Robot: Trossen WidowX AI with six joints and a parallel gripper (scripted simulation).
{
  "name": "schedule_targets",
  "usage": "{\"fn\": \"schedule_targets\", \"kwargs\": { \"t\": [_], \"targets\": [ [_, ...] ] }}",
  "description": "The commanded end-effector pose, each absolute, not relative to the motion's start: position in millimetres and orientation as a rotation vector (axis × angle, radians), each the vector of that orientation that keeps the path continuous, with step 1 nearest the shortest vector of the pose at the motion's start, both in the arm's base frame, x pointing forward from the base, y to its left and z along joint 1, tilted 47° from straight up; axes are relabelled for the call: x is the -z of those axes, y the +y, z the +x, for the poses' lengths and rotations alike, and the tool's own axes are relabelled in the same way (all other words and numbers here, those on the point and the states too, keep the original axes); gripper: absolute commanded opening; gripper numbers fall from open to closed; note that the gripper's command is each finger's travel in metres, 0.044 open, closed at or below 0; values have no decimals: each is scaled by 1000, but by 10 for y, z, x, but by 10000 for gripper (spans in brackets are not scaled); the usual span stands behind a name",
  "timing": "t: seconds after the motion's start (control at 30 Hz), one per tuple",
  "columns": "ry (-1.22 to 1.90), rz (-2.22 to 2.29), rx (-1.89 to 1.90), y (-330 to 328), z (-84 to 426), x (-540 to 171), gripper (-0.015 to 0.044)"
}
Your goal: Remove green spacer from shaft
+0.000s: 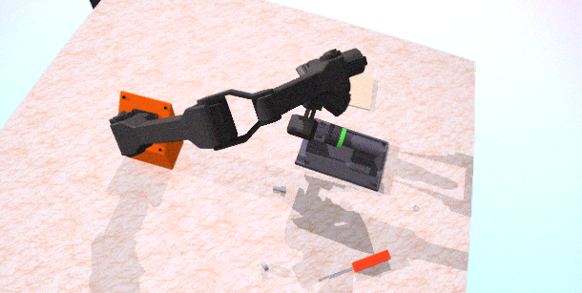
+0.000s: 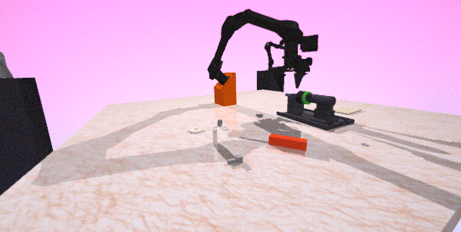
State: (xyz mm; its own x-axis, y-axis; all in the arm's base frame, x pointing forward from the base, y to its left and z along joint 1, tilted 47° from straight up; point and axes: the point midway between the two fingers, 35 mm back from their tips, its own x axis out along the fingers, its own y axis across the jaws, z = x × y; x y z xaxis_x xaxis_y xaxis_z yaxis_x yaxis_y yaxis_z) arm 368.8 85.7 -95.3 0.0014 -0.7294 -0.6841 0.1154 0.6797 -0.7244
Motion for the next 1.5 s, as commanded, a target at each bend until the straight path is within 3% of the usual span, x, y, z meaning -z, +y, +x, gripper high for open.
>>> {"fn": "schedule_targets", "kwargs": {
  "t": [0.0, 1.47],
  "targets": [
    [1430, -542, 723, 853, 3681, 959, 440],
    [1429, -544, 724, 559, 3666, 1235, 440]
  ]
}}
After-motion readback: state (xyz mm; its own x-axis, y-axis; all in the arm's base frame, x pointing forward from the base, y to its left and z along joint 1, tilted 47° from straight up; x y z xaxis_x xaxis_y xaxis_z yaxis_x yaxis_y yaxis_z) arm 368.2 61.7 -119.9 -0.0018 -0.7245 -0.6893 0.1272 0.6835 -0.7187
